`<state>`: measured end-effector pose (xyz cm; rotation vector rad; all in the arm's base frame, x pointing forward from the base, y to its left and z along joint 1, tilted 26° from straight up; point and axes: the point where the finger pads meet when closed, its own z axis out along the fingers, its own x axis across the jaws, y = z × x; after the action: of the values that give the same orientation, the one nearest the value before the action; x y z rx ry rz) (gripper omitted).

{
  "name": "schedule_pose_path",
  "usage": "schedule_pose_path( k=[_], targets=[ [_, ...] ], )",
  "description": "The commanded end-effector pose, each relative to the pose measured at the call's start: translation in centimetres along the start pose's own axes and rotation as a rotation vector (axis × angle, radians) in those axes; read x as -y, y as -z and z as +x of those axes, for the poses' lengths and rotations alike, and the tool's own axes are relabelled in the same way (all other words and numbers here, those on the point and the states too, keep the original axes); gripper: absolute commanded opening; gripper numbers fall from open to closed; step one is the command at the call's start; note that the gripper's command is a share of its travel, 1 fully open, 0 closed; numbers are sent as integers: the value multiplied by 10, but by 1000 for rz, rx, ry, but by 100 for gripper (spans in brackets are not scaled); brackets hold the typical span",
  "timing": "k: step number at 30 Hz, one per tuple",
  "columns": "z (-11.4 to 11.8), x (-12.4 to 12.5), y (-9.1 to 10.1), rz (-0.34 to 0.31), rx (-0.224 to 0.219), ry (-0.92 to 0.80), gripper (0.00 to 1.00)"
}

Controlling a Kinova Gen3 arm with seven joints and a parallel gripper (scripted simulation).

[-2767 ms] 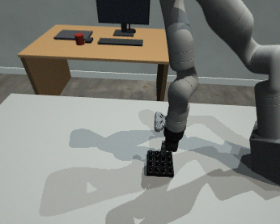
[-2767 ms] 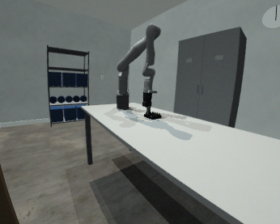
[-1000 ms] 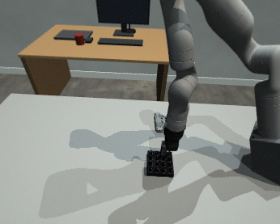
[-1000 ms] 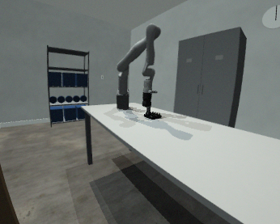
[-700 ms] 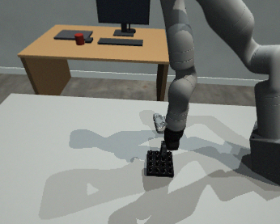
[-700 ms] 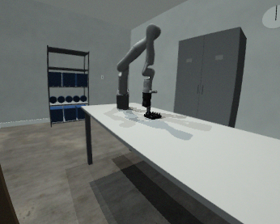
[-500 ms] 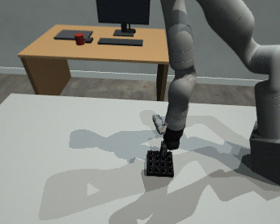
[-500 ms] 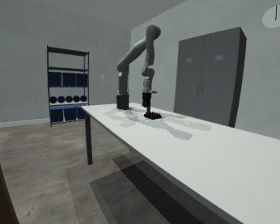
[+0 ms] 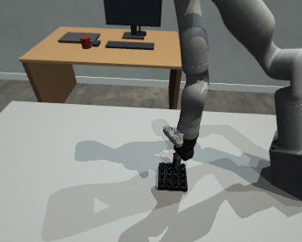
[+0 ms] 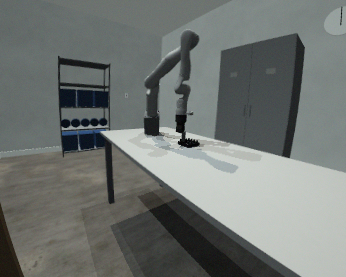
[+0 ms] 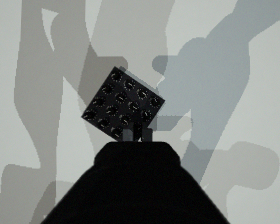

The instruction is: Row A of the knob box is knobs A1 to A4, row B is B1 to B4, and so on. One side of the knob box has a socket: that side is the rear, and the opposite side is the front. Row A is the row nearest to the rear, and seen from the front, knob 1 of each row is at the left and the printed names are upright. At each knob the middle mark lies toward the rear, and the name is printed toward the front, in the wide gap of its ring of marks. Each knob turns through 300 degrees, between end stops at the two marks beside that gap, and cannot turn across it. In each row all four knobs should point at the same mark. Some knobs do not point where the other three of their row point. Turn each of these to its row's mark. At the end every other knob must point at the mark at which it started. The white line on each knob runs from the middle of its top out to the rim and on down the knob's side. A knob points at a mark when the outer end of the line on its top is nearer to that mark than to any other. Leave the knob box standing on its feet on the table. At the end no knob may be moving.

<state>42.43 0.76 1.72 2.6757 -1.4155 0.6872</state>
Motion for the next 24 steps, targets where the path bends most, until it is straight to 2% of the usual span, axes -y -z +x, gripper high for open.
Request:
schedule_pose_path(
  k=[1,4,19,24],
  targets=[
    [0,0,0,0,0,51,30],
    [0,0,0,0,0,78,30],
    [0,0,0,0,0,479,30],
    [0,0,0,0,0,555,30]
  ],
)
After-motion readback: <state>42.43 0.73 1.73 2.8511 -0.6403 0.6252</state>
